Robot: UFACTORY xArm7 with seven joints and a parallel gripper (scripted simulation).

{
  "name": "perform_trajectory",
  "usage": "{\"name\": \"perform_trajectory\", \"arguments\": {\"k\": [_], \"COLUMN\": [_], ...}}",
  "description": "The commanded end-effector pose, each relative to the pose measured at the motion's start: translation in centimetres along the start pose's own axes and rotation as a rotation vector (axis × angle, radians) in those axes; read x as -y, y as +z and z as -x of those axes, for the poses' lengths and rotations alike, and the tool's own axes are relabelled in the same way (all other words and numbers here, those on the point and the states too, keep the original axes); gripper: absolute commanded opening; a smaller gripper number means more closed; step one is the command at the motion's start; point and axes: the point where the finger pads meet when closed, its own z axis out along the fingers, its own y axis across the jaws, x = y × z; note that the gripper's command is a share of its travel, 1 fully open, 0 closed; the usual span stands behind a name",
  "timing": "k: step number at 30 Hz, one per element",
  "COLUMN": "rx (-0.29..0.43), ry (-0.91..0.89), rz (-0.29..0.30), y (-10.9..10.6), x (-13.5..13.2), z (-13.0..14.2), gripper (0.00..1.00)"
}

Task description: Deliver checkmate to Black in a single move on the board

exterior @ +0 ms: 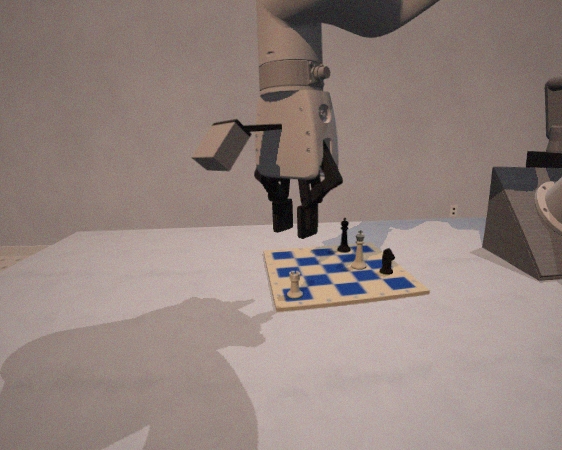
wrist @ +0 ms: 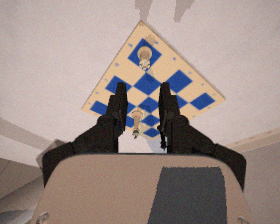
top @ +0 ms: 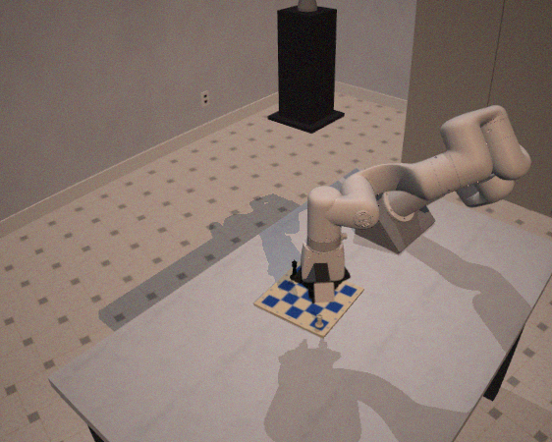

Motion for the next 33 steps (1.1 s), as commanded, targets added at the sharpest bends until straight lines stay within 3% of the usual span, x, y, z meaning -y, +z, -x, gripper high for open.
{"name": "perform_trajectory", "arguments": {"k": [1, 33], "rx": [-0.002, -0.002], "ry": [0.0, 0.0], "rz": [0.005, 0.005], "y": [-0.24, 0.69], "x": [-0.14, -0.15], "z": [-0.03, -0.04], "gripper": [0.37, 0.37]}}
